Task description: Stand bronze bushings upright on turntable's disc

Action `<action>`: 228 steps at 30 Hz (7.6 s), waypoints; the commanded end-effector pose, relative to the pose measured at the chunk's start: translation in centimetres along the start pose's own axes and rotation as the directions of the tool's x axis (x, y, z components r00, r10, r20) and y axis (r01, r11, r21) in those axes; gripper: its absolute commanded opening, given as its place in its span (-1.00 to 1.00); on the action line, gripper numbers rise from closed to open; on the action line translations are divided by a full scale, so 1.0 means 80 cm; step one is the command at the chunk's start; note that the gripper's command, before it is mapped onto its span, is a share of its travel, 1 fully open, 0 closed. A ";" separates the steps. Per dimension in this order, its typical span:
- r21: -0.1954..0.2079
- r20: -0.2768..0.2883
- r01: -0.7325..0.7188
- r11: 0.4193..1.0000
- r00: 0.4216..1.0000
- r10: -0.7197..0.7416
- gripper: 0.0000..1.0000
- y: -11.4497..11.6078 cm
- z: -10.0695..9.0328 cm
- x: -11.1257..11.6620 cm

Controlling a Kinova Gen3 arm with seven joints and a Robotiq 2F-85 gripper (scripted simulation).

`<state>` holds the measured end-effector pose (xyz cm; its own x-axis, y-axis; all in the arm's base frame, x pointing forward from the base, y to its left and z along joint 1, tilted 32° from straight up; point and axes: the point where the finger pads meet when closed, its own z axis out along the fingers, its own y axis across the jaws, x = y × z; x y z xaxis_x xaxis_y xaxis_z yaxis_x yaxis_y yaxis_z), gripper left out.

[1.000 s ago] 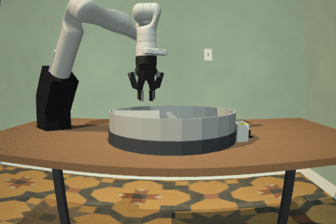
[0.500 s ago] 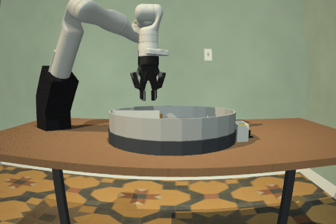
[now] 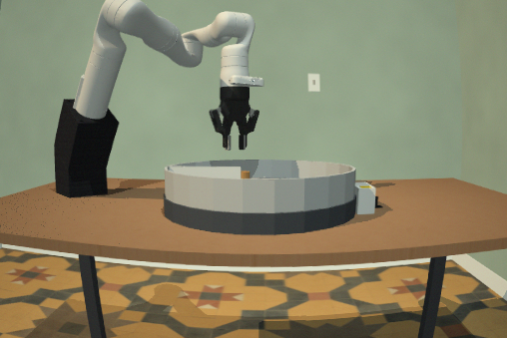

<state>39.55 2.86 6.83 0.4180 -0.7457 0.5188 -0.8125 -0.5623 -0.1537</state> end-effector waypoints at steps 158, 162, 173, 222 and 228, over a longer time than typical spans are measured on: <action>0.001 -0.004 0.025 1.000 1.000 -0.025 -0.22 -0.209 -0.007 -0.181; 0.001 -0.004 0.025 1.000 1.000 -0.025 -0.22 -0.209 -0.007 -0.181; 0.007 0.003 0.020 1.000 1.000 -0.020 -0.22 -0.212 0.021 -0.184; 0.001 -0.004 0.023 1.000 1.000 -0.023 -0.22 -0.209 0.089 -0.183; 0.001 -0.004 0.023 1.000 1.000 -0.023 -0.22 -0.209 0.089 -0.183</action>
<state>49.61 20.52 -4.12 0.4438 -0.7250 0.5267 -0.8008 -0.5847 -0.1301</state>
